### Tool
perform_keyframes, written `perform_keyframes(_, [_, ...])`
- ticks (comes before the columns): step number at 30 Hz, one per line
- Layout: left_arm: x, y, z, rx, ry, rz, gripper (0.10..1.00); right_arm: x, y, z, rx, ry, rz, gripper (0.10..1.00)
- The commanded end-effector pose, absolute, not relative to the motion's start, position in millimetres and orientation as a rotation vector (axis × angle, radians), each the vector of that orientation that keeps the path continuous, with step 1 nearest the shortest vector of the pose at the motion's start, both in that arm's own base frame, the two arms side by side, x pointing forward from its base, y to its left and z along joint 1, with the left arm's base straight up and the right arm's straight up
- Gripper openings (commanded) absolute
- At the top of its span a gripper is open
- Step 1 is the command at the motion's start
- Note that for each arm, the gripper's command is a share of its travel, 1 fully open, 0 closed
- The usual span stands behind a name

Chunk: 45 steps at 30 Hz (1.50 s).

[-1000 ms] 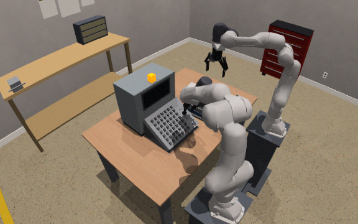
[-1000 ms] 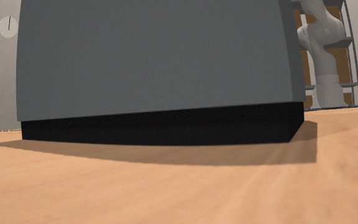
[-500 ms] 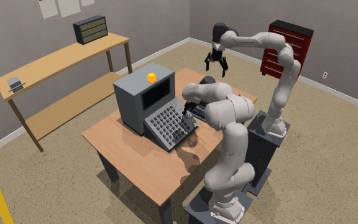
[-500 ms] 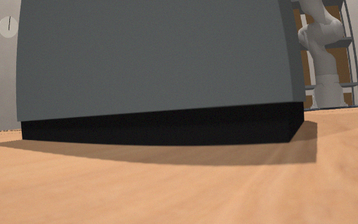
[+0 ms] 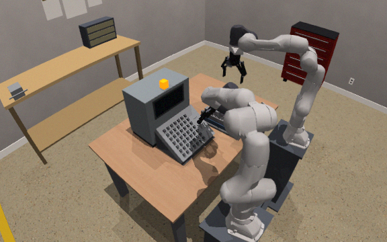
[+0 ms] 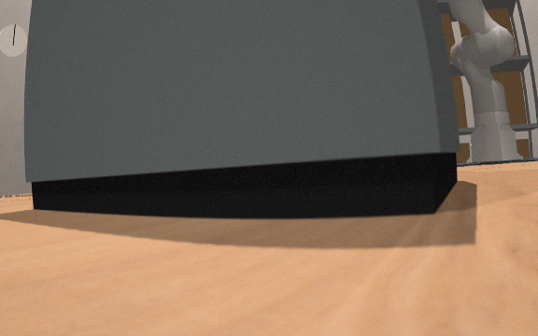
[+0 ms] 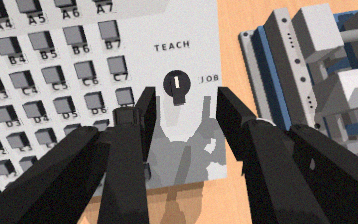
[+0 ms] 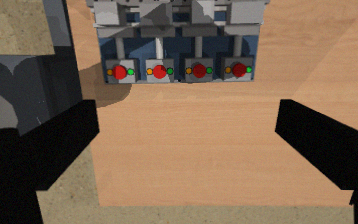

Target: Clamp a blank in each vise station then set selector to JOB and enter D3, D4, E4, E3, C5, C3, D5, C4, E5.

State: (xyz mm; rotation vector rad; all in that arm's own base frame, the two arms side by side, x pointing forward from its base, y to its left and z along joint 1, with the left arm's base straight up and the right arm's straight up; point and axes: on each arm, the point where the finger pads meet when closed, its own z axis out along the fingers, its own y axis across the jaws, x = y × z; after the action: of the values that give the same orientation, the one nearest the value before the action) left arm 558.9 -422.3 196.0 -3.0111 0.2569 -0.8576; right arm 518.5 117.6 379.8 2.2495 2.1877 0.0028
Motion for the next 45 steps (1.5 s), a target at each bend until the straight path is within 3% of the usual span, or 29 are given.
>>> perform_keyframes(1, [560, -418, 194, -3.015, 0.035, -0.906, 0.399, 518, 118, 380, 2.25, 2.188, 0.003, 1.0])
perform_keyframes(45, [579, -419, 166, -3.015, 0.035, -0.906, 0.399, 518, 118, 380, 2.25, 2.188, 0.003, 1.0])
